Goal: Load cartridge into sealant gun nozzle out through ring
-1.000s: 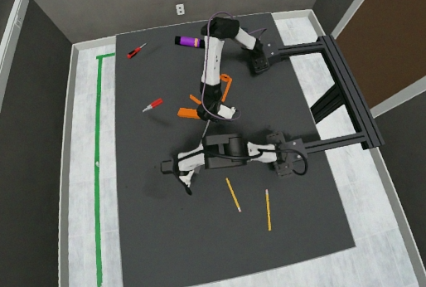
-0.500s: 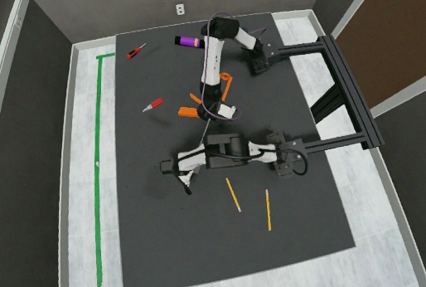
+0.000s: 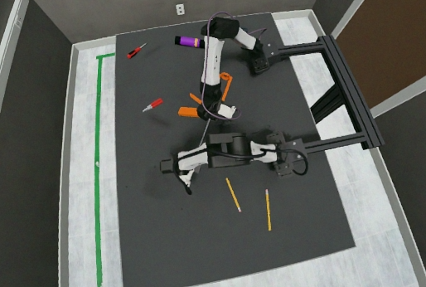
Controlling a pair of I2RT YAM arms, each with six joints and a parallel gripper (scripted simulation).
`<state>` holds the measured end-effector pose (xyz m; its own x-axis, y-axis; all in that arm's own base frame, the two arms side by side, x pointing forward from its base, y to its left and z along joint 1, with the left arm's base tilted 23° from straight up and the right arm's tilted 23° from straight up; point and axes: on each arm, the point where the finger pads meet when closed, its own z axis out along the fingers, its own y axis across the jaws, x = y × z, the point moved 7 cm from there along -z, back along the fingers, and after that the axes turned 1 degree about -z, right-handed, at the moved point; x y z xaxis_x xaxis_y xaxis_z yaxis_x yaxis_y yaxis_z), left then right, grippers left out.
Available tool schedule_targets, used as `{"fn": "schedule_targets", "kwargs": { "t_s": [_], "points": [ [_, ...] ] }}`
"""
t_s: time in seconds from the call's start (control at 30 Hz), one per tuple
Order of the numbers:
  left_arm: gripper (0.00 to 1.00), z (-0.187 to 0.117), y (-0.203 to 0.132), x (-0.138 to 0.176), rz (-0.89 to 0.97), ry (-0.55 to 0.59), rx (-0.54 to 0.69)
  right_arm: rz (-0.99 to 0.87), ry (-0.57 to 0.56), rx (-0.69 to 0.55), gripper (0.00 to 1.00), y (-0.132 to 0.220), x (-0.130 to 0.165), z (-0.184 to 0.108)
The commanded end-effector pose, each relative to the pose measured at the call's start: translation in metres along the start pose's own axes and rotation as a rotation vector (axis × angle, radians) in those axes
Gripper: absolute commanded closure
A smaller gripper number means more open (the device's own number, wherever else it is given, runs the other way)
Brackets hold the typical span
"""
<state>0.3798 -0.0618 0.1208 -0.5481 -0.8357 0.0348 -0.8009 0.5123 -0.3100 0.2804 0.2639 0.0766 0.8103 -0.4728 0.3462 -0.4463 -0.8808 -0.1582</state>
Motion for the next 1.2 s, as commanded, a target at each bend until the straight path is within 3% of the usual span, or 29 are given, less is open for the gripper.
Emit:
{"fn": "schedule_targets", "kwargs": {
  "t_s": [0.0, 0.07, 0.53, 0.7, 0.73, 1.0, 1.17],
  "points": [
    [0.50, -0.041, -0.006, 0.010, 0.004, -0.015, 0.023, 0.021, 0.021, 0.012, 0.99, -0.001, 0.004, -0.012],
    [0.50, -0.052, -0.010, 0.012, 0.009, -0.017, 0.047, 0.021, 0.021, 0.012, 0.99, -0.001, 0.004, -0.012],
    [0.50, -0.032, -0.009, 0.004, 0.016, -0.022, 0.051, 0.021, 0.021, 0.012, 0.99, -0.001, 0.004, -0.012],
    [0.50, -0.041, -0.008, 0.006, 0.018, -0.028, 0.064, 0.021, 0.021, 0.012, 0.99, -0.001, 0.004, -0.012],
    [0.50, -0.039, -0.006, 0.007, 0.015, -0.021, 0.051, 0.021, 0.021, 0.012, 0.23, -0.001, 0.004, -0.012],
    [0.50, -0.039, -0.007, 0.005, 0.017, -0.025, 0.058, 0.017, 0.018, 0.000, 0.23, 0.000, 0.003, -0.008],
    [0.50, -0.039, -0.007, 0.005, 0.017, -0.025, 0.058, 0.016, 0.019, 0.017, 0.23, -0.002, 0.003, -0.044]
  ]
}}
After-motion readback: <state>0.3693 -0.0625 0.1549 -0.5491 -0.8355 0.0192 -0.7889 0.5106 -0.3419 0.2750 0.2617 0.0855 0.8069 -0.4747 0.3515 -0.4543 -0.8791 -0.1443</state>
